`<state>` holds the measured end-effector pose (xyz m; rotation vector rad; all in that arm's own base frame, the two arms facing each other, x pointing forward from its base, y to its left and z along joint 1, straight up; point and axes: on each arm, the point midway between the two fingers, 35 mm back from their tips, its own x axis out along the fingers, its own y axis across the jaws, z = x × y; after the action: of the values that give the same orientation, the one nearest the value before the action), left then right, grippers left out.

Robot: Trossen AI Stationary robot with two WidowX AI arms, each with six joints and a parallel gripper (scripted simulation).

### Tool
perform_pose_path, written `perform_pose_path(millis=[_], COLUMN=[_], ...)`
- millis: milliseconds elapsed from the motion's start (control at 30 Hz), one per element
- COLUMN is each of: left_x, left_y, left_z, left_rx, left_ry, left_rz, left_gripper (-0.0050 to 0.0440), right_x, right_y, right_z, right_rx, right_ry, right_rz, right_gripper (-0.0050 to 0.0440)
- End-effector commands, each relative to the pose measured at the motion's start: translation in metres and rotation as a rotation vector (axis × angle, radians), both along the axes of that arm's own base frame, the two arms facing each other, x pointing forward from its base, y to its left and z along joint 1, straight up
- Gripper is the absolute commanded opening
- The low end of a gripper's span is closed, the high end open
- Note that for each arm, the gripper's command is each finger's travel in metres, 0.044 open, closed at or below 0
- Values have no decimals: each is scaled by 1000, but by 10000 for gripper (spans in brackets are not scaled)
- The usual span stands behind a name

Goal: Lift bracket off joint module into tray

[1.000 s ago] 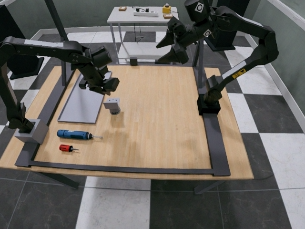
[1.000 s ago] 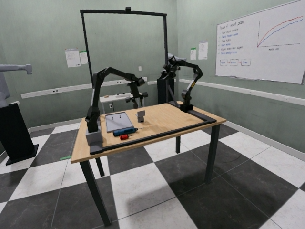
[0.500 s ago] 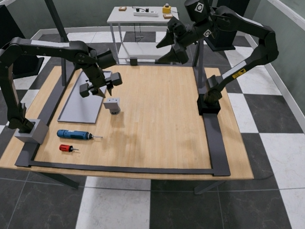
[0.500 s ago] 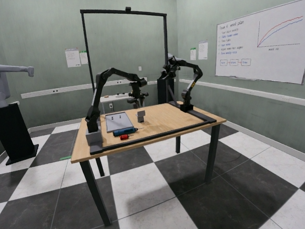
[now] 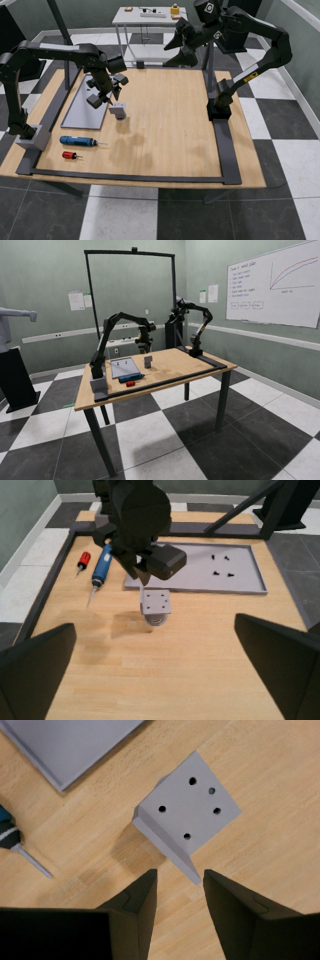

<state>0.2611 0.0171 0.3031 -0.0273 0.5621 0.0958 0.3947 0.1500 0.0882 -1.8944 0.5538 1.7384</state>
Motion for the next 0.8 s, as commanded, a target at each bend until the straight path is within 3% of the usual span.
perform_pose_path(millis=[0,433,767], left_x=[-1,-1,-1], left_y=[0,0,0], left_z=[7,7,7], left_rx=[1,1,1], left_ry=[-21,-21,-21], left_rz=[1,1,1], left_gripper=[440,440,440], right_x=[6,7,6], right_y=[-1,1,2], right_z=[9,0,-2], right_rx=[-20,-74,-75], right_ry=[-11,39,47], right_rz=[172,704,745], right_gripper=[130,130,130])
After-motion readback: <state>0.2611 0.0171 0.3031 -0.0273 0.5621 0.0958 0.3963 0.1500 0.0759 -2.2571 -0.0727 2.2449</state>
